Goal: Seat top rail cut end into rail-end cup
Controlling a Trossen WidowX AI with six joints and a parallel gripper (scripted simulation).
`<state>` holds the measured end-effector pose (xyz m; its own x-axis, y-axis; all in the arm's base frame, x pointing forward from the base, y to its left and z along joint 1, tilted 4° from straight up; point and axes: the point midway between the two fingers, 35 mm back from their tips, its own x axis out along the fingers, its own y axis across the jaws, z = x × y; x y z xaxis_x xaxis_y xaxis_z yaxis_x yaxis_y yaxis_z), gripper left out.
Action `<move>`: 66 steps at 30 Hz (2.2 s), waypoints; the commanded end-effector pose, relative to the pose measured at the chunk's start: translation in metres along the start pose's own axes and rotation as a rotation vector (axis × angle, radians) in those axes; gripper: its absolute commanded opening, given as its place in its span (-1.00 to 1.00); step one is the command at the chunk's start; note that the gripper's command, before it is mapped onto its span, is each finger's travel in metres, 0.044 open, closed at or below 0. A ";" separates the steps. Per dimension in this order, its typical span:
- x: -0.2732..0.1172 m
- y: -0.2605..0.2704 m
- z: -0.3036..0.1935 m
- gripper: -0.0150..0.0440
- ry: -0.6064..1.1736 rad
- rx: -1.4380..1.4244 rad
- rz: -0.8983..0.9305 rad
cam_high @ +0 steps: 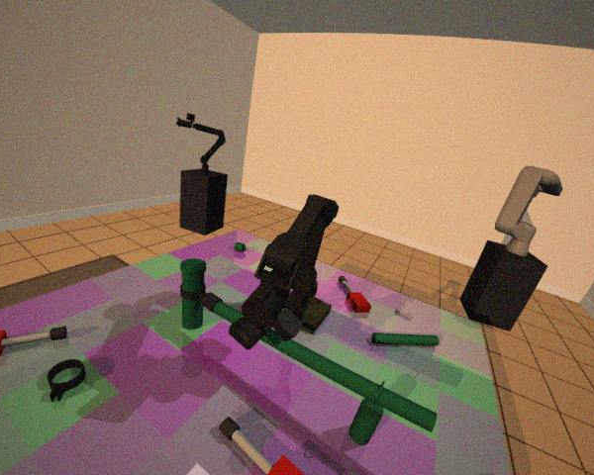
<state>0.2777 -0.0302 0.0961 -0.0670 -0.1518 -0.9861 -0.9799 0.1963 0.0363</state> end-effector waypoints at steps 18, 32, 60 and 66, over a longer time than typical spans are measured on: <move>-0.002 0.000 -0.006 -0.49 0.013 0.003 -0.009; 0.000 0.000 0.000 -0.49 -0.001 0.000 0.000; -0.002 0.000 -0.002 -0.49 0.008 -0.001 0.000; -0.003 0.000 -0.003 -0.49 0.009 -0.001 0.000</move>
<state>0.2776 -0.0303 0.0967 -0.0677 -0.1507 -0.9863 -0.9798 0.1963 0.0372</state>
